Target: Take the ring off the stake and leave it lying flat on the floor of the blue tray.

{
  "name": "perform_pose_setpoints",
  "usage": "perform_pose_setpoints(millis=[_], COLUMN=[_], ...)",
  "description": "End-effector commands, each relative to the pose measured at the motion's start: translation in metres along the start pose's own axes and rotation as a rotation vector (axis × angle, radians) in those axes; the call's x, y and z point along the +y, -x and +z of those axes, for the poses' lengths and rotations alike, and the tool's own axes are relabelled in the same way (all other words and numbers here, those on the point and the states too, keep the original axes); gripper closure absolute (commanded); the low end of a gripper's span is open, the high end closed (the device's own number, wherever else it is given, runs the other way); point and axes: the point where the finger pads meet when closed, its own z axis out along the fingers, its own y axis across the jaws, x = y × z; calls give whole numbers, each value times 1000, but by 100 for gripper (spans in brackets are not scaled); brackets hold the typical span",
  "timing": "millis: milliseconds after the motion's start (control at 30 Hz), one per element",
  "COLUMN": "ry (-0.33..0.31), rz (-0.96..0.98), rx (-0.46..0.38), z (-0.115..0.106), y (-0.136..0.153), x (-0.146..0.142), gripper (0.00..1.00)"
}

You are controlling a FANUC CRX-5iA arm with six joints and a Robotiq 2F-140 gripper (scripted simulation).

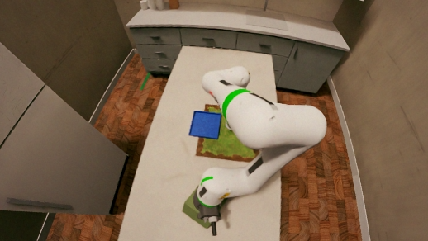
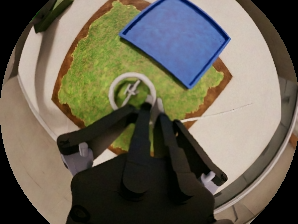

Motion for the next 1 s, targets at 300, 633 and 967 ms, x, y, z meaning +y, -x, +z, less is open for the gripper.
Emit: perform_pose_setpoints(millis=[300, 633, 967], ry=[-3, -3, -2], rz=[2, 2, 2], rx=[-14, -15, -13], z=[-5, -15, -19], y=[0, 0, 0], x=[0, 0, 0], gripper=[90, 90, 90])
